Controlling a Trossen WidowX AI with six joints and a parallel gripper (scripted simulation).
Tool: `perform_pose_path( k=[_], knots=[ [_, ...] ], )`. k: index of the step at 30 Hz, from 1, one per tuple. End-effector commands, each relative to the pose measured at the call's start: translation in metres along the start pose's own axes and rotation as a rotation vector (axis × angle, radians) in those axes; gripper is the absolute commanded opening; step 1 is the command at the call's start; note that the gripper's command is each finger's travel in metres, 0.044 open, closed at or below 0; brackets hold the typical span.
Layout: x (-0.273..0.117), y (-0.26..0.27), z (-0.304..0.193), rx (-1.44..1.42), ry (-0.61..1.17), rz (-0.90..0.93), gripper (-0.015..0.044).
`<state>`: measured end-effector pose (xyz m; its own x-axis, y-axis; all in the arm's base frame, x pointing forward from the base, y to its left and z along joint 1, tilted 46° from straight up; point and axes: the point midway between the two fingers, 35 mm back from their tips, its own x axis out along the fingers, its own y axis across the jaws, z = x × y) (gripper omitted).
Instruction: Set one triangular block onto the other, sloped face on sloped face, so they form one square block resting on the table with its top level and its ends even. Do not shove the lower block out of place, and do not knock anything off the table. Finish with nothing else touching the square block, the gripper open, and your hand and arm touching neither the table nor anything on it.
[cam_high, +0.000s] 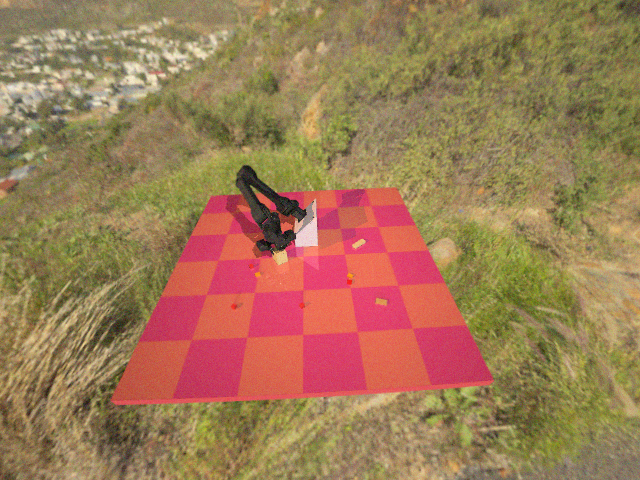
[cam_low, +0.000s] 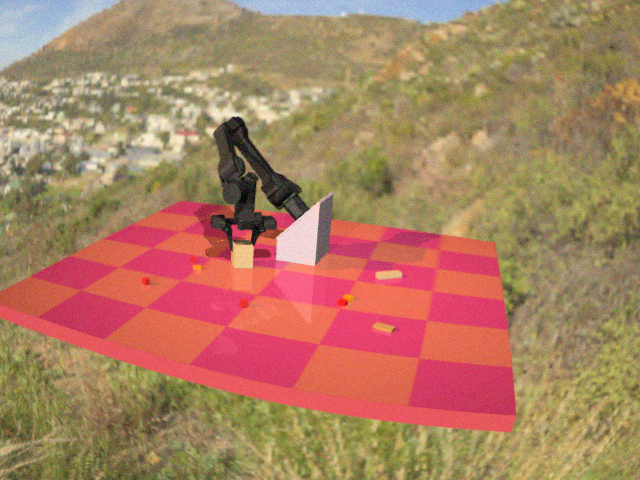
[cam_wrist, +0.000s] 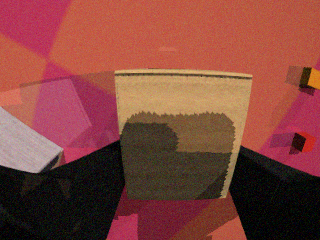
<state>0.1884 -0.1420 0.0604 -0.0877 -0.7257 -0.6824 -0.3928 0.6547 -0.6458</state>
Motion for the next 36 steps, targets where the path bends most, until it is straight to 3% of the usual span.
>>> perform_pose_path(
  k=[1, 2, 19, 27, 34, 36],
  knots=[
    [0.000, 0.000, 0.000, -0.002, 0.003, -0.006, 0.0000],
    [0.000, 0.000, 0.000, -0.002, 0.003, -0.007, 0.0000],
    [0.000, 0.000, 0.000, -0.001, 0.001, 0.000, 0.0440],
    [-0.008, 0.000, 0.003, -0.001, -0.003, 0.004, 0.0440],
    [-0.100, 0.001, 0.003, -0.003, -0.003, 0.009, 0.0440],
    [-0.110, 0.001, 0.001, -0.002, 0.000, 0.004, 0.0440]
  ],
)
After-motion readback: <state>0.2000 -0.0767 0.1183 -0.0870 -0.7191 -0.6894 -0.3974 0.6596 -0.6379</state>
